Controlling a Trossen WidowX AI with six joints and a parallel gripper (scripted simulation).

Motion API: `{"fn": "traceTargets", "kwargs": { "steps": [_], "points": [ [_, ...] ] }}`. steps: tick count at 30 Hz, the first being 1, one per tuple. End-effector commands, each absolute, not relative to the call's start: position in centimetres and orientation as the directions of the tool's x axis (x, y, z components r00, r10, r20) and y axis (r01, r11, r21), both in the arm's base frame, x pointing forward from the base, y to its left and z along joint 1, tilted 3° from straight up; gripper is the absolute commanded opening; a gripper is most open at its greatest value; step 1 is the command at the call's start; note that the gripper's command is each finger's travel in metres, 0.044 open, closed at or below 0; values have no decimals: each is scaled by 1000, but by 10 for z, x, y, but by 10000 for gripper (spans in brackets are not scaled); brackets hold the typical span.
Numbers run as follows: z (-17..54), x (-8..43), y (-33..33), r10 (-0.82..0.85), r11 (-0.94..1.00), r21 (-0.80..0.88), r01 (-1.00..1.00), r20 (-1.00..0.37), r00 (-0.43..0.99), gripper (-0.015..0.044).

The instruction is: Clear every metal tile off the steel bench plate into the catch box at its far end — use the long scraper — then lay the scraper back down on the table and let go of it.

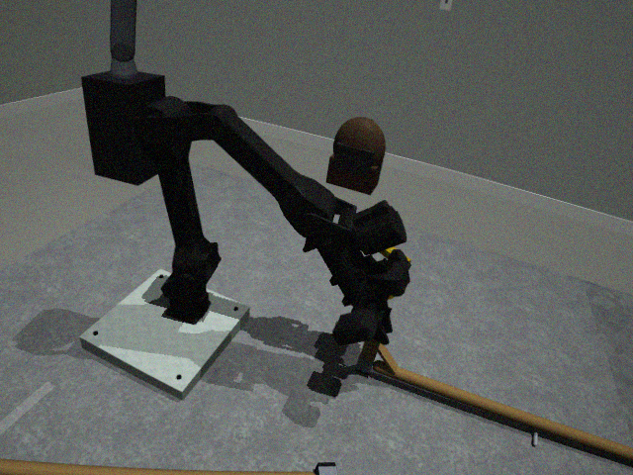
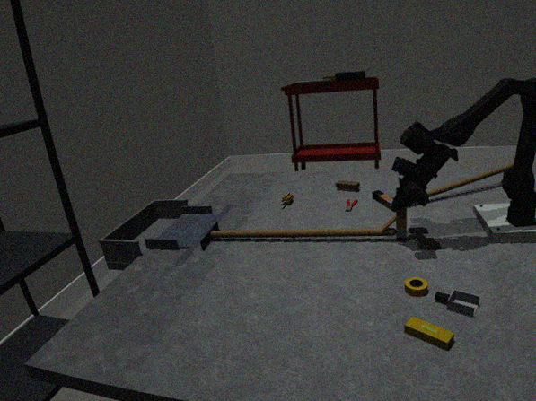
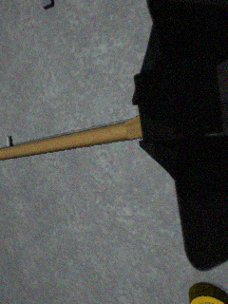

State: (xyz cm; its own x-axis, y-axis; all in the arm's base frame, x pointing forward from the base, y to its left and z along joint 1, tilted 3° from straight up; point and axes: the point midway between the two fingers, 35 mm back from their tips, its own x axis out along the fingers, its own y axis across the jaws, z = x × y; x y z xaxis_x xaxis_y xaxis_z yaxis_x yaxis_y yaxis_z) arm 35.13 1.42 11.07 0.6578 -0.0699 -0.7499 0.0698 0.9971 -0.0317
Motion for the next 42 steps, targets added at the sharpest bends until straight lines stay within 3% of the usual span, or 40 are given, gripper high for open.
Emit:
{"fn": "traceTargets", "kwargs": {
  "steps": [1, 42],
  "points": [
    [112, 345, 12, -75, 997, -31, 77, -742, 667, 0],
    [108, 330, -31, -84, 996, -35, 87, -744, 663, 0]
  ]
}}
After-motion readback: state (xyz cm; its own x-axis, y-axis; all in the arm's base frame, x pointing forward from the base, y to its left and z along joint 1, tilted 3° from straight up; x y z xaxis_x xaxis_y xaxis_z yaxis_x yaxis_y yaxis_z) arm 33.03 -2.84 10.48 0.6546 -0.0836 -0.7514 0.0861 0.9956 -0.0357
